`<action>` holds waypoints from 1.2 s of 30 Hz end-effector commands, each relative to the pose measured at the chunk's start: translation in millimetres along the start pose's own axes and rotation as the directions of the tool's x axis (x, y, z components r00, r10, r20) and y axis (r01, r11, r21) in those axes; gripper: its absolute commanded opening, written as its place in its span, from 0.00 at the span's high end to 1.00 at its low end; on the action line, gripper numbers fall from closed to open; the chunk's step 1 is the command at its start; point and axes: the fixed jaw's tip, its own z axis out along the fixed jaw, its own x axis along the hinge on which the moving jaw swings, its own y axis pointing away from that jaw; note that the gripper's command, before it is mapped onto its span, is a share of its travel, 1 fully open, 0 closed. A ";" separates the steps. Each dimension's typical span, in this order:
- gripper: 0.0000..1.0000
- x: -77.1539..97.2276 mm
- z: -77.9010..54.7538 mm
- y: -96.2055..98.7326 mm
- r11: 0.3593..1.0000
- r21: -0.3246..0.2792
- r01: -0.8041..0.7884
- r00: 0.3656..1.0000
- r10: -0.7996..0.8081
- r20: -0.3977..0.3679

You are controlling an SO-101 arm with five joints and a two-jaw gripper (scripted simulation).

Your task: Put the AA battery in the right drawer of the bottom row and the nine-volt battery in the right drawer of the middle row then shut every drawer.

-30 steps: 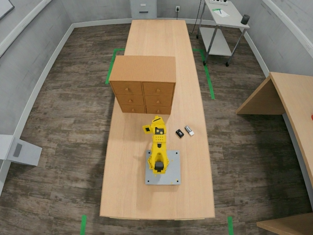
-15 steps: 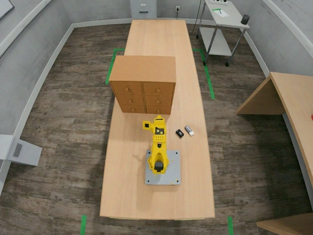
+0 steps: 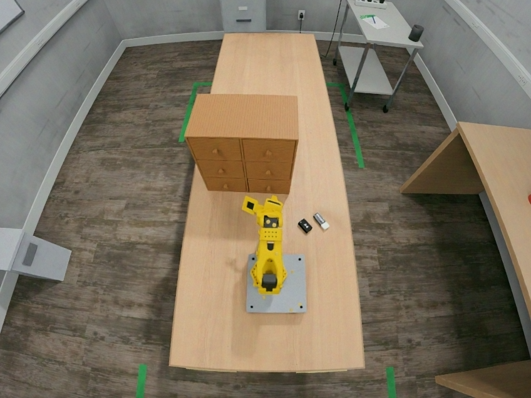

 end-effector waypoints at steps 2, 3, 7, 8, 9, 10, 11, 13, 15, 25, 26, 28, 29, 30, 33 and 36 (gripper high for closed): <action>0.79 -0.2 -3.3 -4.6 0.994 0.022 -0.108 0.994 0.108 0.002; 0.79 -0.3 -3.3 -4.6 0.991 0.023 -0.133 0.991 0.133 0.002; 0.79 -0.6 -3.3 -4.9 0.973 0.023 -0.231 0.973 0.231 0.003; 0.79 -0.7 -3.3 -5.0 0.966 0.023 -0.256 0.967 0.256 0.003; 0.79 -0.7 -3.3 -5.1 0.960 0.024 -0.280 0.960 0.280 0.003; 0.79 -0.8 -3.3 -5.2 0.952 0.024 -0.304 0.953 0.304 0.003; 0.79 -0.9 -3.3 -5.3 0.945 0.024 -0.327 0.945 0.327 0.003; 0.79 -1.0 -3.3 -5.5 0.927 0.024 -0.374 0.927 0.374 0.004; 0.79 -1.1 -3.3 -5.6 0.917 0.024 -0.397 0.918 0.397 0.004; 0.79 -1.5 -3.3 -6.7 0.806 0.026 -0.592 0.806 0.592 0.007; 0.79 -1.6 -3.3 -6.9 0.791 0.027 -0.612 0.791 0.612 0.007; 0.79 -1.7 -3.3 -7.2 0.759 0.027 -0.650 0.759 0.650 0.008; 0.79 -1.7 -3.3 -7.3 0.743 0.027 -0.669 0.743 0.669 0.008; 0.79 -1.7 -3.3 -7.5 0.726 0.027 -0.688 0.726 0.688 0.009; 0.79 -1.7 -3.3 -7.7 0.708 0.028 -0.705 0.709 0.706 0.009; 0.79 -1.8 -3.3 -8.2 0.653 0.028 -0.757 0.654 0.757 0.011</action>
